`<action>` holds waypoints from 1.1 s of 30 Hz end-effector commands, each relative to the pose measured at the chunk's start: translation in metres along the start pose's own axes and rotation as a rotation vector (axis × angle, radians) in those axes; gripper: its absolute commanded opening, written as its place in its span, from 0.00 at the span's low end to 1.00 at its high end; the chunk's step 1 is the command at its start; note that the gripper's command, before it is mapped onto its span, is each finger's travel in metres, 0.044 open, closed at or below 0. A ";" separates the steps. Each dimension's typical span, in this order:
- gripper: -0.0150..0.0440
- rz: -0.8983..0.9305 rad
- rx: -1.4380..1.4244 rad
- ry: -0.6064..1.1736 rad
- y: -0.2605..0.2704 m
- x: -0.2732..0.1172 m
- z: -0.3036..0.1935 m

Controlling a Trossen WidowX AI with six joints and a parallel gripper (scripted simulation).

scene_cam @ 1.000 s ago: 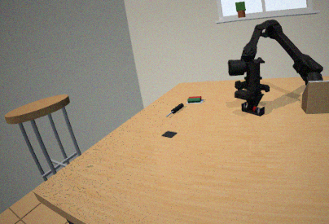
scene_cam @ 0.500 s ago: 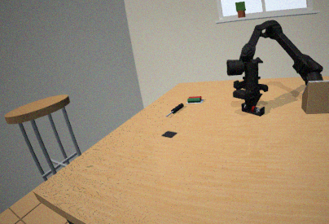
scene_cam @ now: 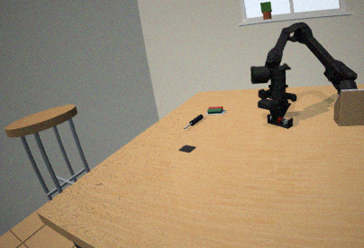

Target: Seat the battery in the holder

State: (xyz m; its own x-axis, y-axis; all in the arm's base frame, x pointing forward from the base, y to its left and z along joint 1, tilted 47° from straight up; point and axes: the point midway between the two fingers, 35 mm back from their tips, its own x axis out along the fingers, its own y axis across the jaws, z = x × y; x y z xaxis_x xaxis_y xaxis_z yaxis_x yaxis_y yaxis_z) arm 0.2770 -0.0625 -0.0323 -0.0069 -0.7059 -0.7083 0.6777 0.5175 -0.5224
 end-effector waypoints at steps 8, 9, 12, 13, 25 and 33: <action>0.56 0.002 0.003 0.000 0.001 -0.015 0.000; 0.56 0.002 0.003 0.000 0.001 -0.015 0.000; 0.56 0.002 0.003 0.000 0.001 -0.015 0.000; 0.56 0.002 0.003 0.000 0.001 -0.015 0.000; 1.00 0.004 0.002 0.002 0.005 -0.089 -0.002; 1.00 0.004 0.002 0.002 0.005 -0.089 -0.003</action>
State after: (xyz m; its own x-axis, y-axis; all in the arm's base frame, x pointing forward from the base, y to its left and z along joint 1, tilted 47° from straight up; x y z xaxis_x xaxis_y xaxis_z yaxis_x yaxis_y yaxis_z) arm 0.2773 0.0004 0.0240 -0.0094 -0.7087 -0.7055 0.6737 0.5169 -0.5282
